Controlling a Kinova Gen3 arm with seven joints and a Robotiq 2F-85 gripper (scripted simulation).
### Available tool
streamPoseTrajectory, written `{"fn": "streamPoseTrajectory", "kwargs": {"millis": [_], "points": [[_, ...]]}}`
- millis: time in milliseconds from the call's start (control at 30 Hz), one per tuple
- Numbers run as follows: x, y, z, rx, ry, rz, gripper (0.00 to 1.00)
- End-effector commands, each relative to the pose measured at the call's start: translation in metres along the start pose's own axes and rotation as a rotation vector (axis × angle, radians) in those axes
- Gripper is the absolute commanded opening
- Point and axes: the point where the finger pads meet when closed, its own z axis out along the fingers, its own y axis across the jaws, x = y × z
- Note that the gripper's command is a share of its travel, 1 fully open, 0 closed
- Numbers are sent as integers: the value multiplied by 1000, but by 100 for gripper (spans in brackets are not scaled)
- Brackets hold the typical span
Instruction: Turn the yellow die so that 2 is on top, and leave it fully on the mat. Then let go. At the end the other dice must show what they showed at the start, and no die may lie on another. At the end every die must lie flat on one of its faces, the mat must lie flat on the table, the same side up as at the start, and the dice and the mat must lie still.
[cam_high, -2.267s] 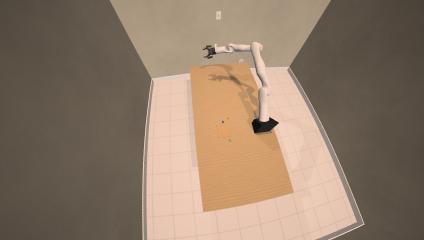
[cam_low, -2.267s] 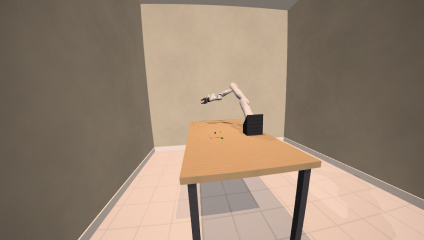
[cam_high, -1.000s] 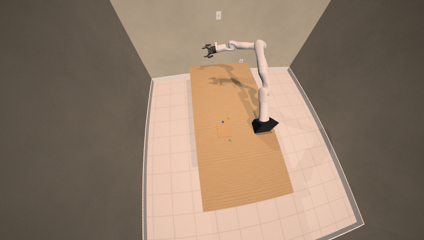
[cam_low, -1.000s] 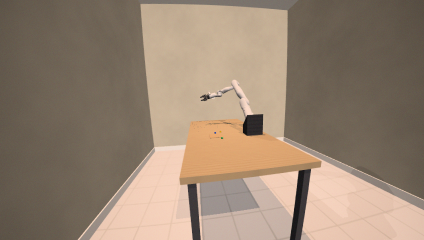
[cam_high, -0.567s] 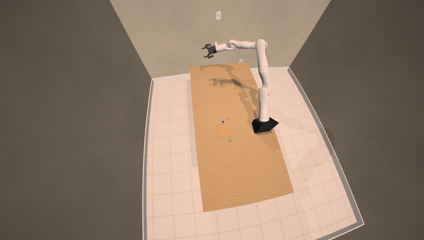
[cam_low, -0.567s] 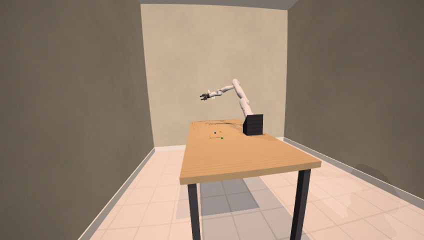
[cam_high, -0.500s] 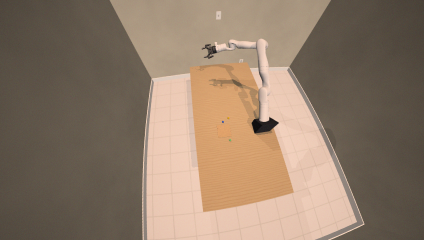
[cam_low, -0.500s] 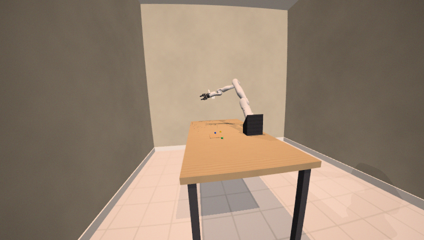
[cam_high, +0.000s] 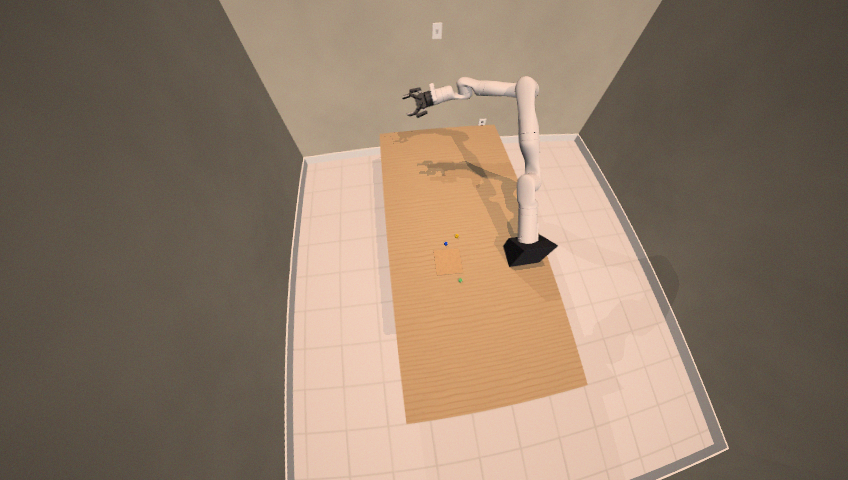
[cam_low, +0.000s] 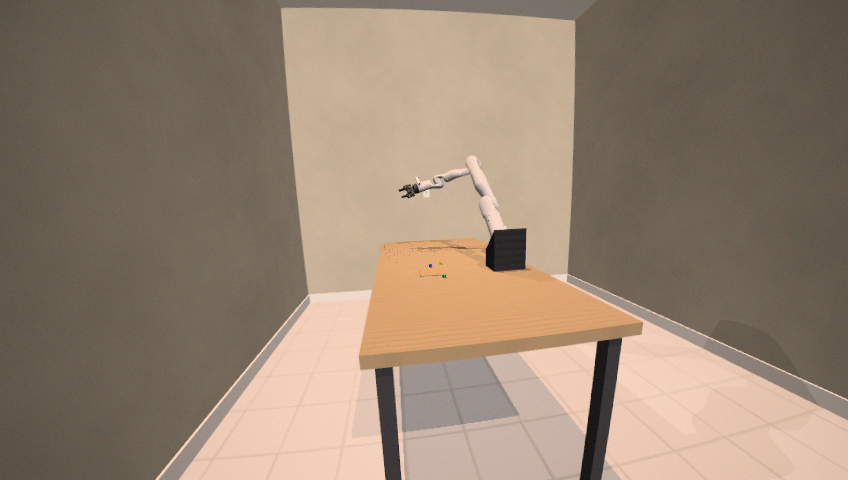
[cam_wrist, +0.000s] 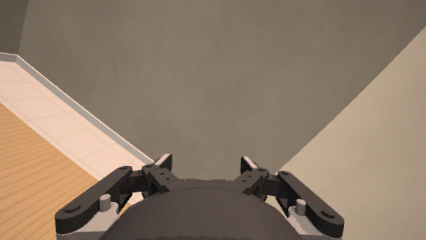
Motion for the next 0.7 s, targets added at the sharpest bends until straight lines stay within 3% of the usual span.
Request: {"fn": "streamPoseTrajectory", "kwargs": {"millis": [0,33,400,433,667], "points": [[4,0,-1,-1,-1,-2,100],[24,-13,0,28,-1,-20,100],[24,-13,0,28,-1,-20,100],[42,-27,0,58,-3,-39,100],[42,-27,0,58,-3,-39,100]]}}
